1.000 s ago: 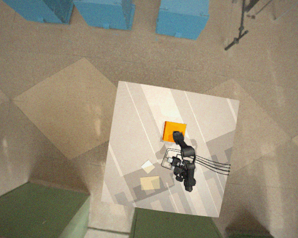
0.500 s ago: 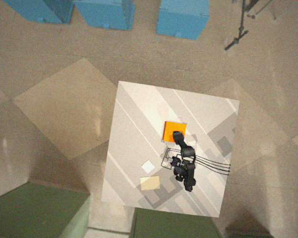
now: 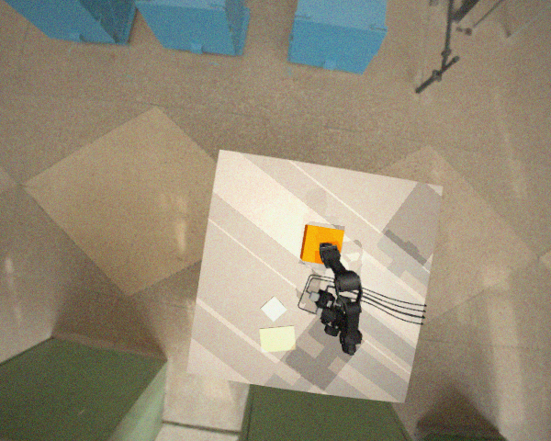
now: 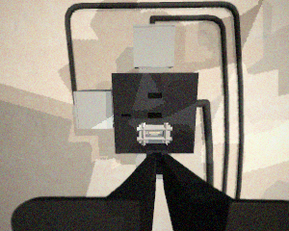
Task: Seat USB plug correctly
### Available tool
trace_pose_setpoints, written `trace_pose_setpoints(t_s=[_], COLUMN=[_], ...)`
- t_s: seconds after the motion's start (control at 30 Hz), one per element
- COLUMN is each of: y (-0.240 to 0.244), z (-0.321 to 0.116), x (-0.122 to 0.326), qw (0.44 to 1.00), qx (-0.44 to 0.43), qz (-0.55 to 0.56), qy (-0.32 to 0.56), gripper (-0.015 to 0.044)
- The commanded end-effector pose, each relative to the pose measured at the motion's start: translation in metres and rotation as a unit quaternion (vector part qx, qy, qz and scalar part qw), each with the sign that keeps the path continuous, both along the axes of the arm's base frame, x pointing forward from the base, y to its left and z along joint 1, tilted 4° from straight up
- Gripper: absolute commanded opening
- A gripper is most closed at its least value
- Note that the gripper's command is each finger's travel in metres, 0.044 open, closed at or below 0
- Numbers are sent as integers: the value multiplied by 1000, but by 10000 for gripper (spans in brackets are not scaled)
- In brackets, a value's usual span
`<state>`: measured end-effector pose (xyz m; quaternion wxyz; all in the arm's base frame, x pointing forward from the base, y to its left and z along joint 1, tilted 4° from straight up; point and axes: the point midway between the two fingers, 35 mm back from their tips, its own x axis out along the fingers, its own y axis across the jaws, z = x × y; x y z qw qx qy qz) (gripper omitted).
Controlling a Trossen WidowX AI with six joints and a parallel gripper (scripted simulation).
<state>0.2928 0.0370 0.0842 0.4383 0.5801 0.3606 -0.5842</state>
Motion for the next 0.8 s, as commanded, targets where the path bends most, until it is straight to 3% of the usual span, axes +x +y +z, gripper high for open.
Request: trace_pose_setpoints(t_s=[0.0,0.77], y=[-1,-2], z=[-1,-4], x=[0,0], qw=[1000,1000], qx=[-3,-9], qz=[2,4], qy=[0,2], gripper=[0,0])
